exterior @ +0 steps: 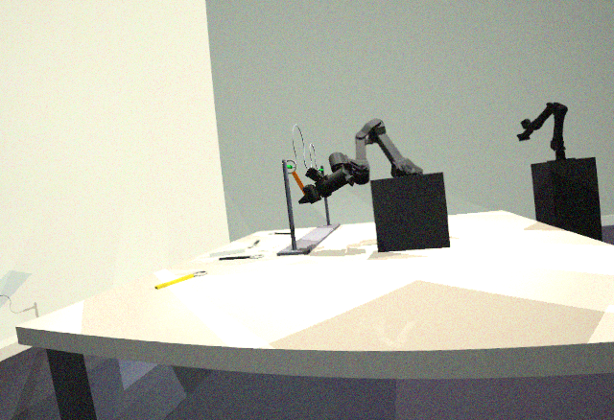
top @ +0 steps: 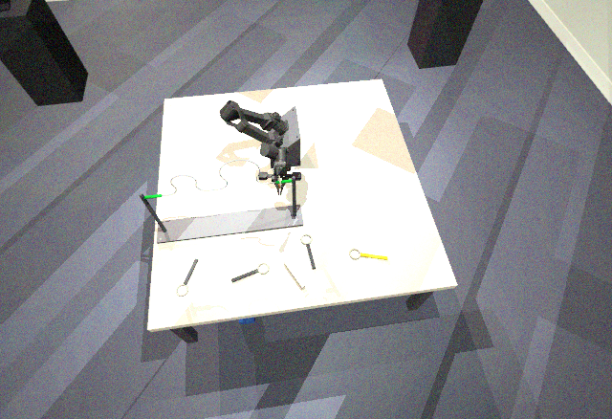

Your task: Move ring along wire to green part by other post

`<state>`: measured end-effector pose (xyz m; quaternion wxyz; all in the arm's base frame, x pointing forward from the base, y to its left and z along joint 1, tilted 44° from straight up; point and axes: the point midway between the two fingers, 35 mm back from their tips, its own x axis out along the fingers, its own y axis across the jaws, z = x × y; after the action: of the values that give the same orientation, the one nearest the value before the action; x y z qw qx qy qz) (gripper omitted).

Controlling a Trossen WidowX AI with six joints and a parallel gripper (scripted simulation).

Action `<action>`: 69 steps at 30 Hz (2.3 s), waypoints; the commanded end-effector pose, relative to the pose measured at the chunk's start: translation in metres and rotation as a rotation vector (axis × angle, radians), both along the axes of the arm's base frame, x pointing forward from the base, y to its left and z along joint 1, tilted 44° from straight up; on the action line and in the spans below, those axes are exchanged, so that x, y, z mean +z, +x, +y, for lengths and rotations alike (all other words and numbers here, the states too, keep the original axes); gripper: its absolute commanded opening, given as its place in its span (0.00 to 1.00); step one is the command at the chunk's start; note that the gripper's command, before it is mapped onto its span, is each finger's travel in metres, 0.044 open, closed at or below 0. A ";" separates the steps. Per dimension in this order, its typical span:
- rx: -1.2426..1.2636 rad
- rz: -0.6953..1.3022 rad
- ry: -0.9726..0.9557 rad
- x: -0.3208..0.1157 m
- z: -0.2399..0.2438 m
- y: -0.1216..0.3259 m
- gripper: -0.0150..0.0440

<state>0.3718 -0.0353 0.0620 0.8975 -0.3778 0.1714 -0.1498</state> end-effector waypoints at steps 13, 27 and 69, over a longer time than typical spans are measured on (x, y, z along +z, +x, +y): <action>-0.005 -0.001 0.004 -0.013 -0.009 -0.001 0.00; -0.005 -0.001 0.004 -0.013 -0.009 -0.001 0.00; -0.005 0.001 0.005 -0.004 0.011 -0.046 0.53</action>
<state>0.3266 -0.0235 0.0574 0.8971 -0.3782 0.1740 -0.1479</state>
